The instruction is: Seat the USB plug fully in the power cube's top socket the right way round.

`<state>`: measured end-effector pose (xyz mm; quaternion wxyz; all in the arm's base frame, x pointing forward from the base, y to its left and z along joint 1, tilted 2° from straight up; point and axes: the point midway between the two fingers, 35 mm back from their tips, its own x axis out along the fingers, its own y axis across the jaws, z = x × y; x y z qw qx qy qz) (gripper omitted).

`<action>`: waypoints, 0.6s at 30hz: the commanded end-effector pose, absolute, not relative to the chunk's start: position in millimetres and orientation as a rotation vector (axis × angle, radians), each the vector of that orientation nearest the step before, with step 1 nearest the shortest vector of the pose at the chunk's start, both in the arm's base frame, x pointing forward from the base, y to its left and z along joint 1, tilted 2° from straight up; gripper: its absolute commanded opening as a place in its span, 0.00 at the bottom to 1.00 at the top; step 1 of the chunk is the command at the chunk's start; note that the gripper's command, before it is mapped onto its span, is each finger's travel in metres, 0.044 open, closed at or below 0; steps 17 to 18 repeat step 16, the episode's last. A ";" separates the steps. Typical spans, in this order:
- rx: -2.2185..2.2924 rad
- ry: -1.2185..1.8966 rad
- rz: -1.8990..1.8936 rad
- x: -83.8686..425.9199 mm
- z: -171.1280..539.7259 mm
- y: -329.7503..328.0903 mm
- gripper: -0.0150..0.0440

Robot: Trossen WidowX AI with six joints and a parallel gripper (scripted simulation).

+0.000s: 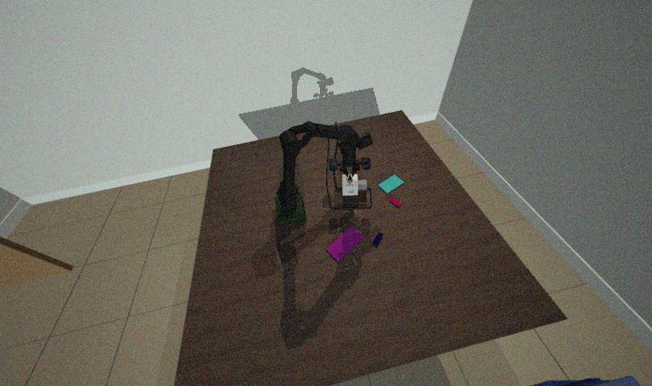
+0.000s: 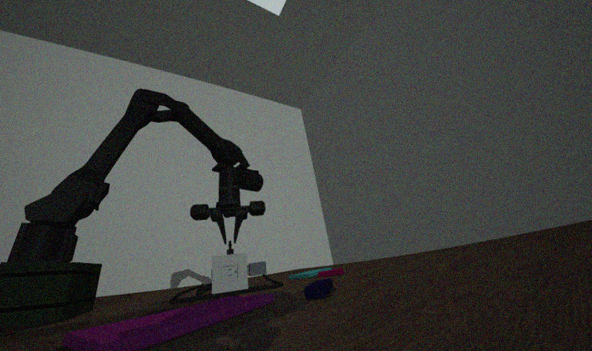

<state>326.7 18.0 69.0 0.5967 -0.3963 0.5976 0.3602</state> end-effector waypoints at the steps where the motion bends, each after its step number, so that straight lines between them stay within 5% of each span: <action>1: -0.920 1.388 0.837 326.5 68.9 18.1 0.42; 18: -0.920 1.387 0.836 326.5 79.9 18.5 0.42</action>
